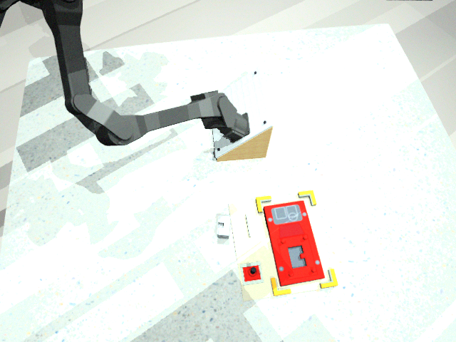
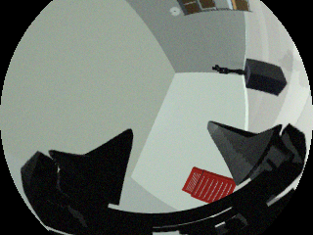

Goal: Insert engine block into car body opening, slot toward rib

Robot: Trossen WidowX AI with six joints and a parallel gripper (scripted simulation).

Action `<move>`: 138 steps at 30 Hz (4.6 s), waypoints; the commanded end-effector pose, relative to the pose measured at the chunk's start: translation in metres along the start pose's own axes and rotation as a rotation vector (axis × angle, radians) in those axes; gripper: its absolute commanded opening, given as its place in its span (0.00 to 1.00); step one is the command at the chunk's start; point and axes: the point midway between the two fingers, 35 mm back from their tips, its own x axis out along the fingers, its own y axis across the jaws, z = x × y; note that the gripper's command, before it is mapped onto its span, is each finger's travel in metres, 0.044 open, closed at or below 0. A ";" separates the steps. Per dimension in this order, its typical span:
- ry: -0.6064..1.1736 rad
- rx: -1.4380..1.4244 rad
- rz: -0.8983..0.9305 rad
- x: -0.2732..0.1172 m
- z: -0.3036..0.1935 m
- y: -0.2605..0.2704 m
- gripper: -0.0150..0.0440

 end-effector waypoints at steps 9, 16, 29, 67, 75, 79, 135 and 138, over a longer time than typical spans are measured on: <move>-0.195 -0.291 0.098 -0.007 0.057 0.035 1.00; -0.276 -0.405 0.134 -0.013 0.075 0.052 1.00; -0.374 -0.641 0.205 -0.025 0.086 0.089 1.00; -1.279 -1.451 0.206 -0.166 0.180 0.251 1.00; -1.476 -1.544 0.175 -0.207 0.179 0.279 1.00; -1.594 -1.588 0.136 -0.230 0.178 0.292 1.00; -2.951 -0.882 -1.064 -0.585 0.057 0.309 1.00; -2.962 -0.768 -1.166 -0.601 0.048 0.299 1.00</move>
